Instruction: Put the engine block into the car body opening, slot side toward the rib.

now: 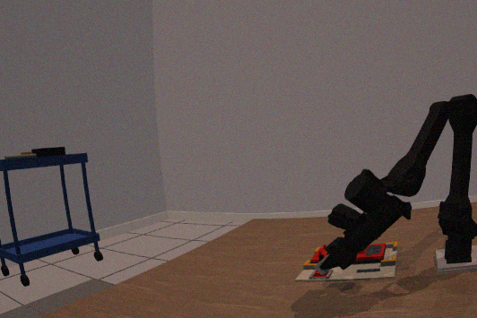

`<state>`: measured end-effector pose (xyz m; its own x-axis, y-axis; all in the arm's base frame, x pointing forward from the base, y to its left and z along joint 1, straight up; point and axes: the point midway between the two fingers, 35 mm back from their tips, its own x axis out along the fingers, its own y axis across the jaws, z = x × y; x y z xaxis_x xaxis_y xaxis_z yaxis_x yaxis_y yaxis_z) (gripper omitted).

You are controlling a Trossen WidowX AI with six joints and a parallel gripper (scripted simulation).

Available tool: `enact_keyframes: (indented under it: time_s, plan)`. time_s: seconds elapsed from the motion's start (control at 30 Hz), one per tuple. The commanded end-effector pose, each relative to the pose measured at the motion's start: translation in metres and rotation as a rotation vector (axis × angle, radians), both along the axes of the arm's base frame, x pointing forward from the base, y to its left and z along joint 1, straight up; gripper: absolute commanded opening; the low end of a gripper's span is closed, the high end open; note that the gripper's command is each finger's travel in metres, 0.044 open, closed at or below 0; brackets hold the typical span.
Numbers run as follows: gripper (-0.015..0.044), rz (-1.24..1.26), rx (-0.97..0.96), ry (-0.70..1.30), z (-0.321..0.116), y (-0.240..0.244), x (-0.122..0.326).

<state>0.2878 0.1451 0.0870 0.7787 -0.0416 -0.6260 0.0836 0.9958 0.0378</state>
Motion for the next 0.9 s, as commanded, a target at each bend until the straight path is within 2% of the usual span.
enact_keyframes:
  time_s: [0.0, 0.87]
  plan:
    - [0.0, -0.001, -0.013, 0.002, -0.009, -0.002, -0.001]
    - [0.0, -0.001, -0.013, 0.002, -0.047, -0.001, 0.0]
